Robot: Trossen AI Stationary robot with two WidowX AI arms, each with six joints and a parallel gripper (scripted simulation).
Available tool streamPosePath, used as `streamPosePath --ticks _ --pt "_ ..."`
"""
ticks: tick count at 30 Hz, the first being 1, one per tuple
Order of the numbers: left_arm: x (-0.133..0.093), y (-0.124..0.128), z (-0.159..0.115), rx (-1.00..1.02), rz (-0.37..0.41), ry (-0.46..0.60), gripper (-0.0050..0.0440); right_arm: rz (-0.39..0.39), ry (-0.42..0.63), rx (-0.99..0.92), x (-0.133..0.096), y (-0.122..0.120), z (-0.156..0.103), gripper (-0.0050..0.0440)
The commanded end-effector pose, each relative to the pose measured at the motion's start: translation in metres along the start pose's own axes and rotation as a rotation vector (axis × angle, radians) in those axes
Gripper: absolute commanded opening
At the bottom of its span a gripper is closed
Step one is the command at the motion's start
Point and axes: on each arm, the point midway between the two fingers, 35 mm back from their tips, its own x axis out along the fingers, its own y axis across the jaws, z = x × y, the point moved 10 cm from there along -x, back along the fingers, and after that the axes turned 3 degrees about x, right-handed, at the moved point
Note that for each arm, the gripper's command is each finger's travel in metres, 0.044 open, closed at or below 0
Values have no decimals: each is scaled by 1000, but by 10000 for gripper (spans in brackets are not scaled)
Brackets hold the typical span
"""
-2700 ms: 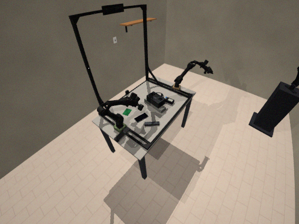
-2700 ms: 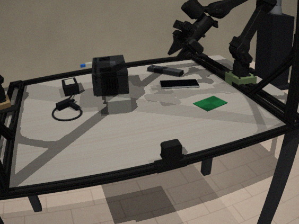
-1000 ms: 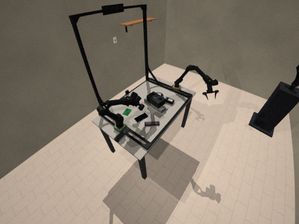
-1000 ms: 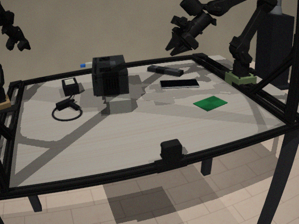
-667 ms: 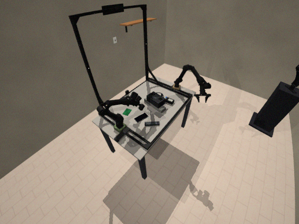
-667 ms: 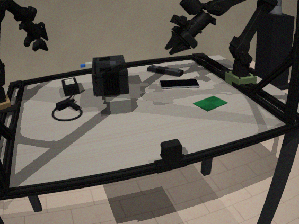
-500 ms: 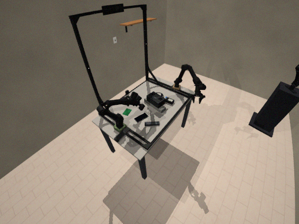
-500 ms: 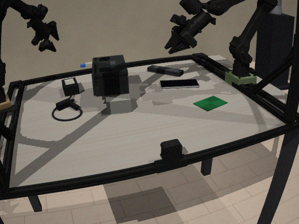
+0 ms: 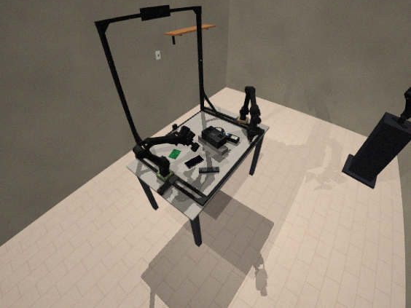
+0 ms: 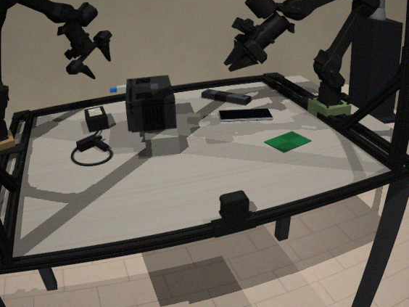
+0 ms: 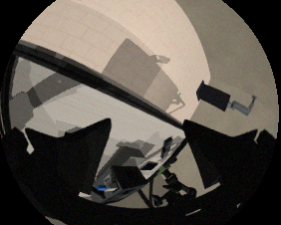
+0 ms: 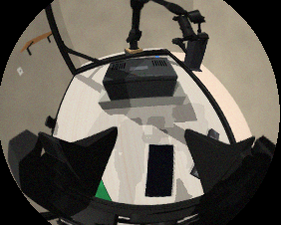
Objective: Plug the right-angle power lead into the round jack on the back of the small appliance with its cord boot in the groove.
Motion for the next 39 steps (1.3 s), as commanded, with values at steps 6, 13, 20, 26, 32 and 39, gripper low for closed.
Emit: streamPosePath --ticks 6,13,20,26,32,39 --pt "-6 19 -70 300 48 32 400 -10 -20 18 -2 -2 5 400" --pt "-14 45 -126 575 83 64 400 -15 -28 30 -3 -3 7 400" --pt "-22 66 -157 757 99 83 400 -19 -33 38 -3 -4 8 400" --pt "-24 93 -185 932 139 98 400 -3 -11 4 -1 0 2 400" --pt "-15 121 -204 1045 219 99 400 46 50 -98 4 10 -15 400" --pt "-11 142 -216 1135 271 96 400 80 90 -168 6 17 -27 400"
